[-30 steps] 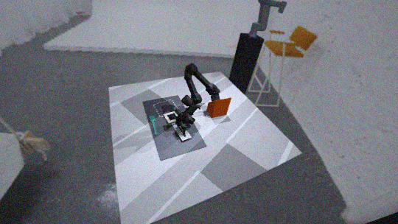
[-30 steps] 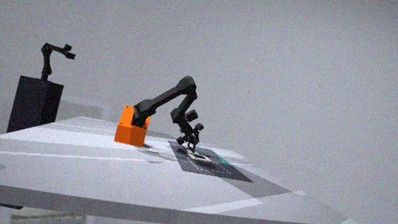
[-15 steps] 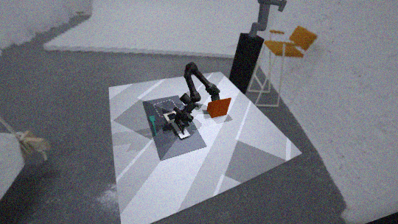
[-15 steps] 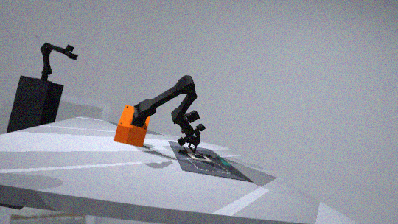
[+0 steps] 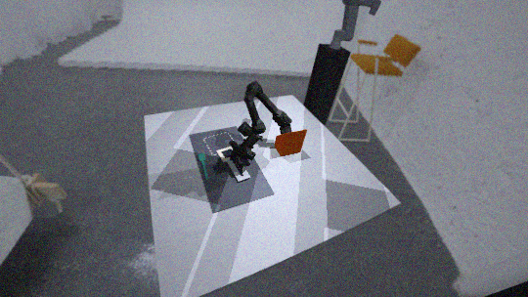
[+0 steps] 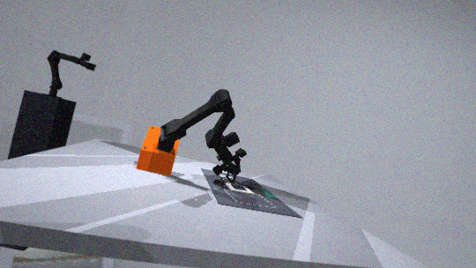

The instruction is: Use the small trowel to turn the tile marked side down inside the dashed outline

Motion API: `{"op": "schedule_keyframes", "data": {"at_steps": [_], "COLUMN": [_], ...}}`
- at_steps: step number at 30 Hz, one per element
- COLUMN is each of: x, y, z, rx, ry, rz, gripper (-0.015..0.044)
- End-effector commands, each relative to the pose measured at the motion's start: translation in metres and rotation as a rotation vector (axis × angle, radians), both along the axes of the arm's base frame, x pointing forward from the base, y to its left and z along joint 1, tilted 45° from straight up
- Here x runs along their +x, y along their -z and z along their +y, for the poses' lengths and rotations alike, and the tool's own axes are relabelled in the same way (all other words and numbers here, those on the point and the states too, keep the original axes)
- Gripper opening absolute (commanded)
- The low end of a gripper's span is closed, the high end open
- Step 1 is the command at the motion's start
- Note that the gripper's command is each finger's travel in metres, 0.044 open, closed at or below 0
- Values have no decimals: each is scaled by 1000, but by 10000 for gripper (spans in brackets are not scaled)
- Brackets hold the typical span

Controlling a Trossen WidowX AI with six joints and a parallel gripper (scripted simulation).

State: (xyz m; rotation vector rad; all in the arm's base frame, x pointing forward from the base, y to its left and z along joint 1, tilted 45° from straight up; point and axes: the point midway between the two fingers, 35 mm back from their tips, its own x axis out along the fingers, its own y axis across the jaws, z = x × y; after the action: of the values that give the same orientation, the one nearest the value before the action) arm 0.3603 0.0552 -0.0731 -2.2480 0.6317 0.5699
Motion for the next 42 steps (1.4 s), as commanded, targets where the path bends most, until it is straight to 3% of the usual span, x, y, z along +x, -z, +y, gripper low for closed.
{"op": "schedule_keyframes", "data": {"at_steps": [1, 22, 42], "x": [1, 3, 12], "y": [-6, -53, -97], "z": [10, 21, -1], "rx": [-56, -70, -72], "ry": [-18, -20, -20], "rz": [-23, -26, -26], "gripper": [0, 0, 0]}}
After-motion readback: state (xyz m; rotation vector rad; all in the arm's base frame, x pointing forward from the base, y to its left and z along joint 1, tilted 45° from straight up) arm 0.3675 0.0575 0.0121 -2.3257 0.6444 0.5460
